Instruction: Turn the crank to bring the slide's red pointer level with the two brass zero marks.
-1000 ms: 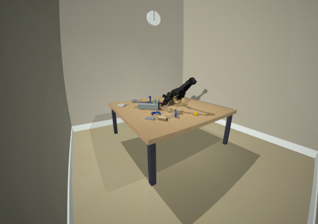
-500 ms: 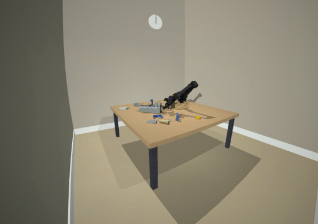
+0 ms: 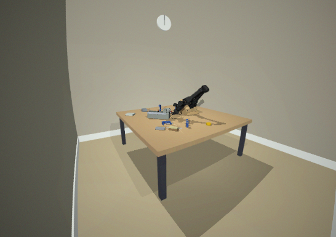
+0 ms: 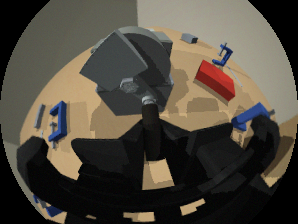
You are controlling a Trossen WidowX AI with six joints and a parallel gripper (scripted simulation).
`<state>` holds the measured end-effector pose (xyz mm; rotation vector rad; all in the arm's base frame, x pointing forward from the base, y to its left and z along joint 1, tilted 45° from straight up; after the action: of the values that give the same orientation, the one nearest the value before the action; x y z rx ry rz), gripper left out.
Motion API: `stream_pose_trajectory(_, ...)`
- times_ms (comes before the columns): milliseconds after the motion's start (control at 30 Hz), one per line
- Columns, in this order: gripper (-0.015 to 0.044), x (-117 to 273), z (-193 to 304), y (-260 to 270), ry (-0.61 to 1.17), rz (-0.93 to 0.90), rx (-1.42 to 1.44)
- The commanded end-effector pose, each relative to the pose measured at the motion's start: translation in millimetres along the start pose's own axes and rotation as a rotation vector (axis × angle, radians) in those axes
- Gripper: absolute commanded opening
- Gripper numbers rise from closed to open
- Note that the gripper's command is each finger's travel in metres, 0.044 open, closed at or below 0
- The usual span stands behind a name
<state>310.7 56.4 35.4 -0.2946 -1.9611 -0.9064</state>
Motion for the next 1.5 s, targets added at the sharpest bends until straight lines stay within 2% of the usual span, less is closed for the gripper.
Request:
stream_pose_trajectory(0, 0.0, -1.3, 0.5, 3.1, -0.001, -0.004, -0.002)
stream_pose_trajectory(1467, 0.0, -4.0, -2.5, 23.0, -0.001, -0.005, -0.002)
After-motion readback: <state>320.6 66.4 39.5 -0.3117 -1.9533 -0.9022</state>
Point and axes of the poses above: the point midway between the two fingers, 35 mm back from their tips, its own x axis back along the fingers, its own y axis across the jaws, z = x × y, the point moved 1 cm from there along x, back along the fingers, and after that the axes turned 15 degrees about x, right-handed, at the moved point
